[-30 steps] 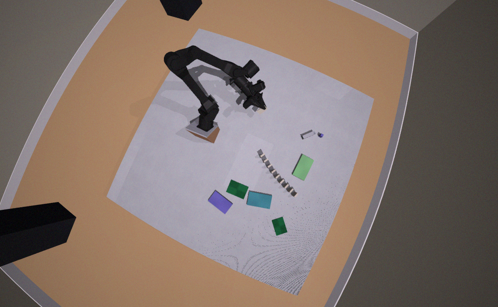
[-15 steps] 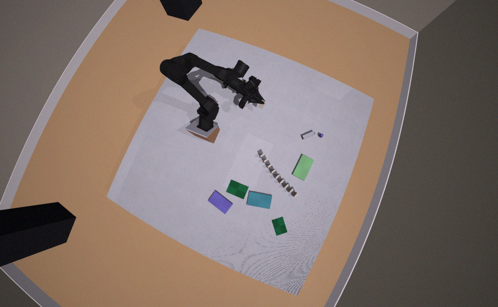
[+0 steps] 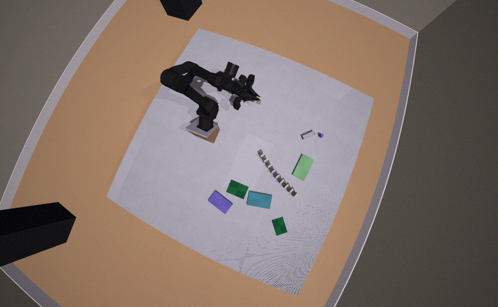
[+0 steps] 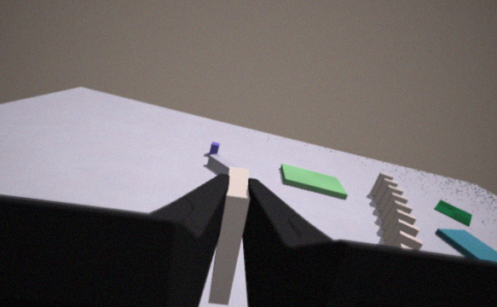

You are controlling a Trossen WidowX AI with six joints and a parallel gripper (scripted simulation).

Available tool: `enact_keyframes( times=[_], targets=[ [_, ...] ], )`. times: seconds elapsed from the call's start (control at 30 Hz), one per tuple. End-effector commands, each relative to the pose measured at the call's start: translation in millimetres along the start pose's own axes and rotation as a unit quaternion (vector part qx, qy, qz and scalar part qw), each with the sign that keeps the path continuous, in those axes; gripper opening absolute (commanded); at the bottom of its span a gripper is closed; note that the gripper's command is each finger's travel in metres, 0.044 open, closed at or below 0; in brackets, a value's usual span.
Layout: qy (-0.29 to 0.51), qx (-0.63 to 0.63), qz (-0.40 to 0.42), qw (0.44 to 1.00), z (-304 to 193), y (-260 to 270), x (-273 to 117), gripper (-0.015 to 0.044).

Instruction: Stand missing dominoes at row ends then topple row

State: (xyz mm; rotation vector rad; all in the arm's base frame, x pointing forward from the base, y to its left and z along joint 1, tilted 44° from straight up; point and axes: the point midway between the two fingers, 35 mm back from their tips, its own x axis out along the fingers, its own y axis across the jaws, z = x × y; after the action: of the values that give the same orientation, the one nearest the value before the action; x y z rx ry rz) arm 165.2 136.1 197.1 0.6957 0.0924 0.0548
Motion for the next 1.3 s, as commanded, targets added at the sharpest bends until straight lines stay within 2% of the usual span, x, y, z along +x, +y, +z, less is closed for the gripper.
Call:
enact_keyframes(
  times=[0.0,0.73,1.27],
  targets=[
    [-0.018,0.041,0.002,0.999,3,-6,-6,0.0022],
    [-0.018,0.041,0.002,0.999,3,-6,-6,0.0022],
    [-0.017,0.040,0.002,0.999,-23,5,-3,0.0022]
  ],
)
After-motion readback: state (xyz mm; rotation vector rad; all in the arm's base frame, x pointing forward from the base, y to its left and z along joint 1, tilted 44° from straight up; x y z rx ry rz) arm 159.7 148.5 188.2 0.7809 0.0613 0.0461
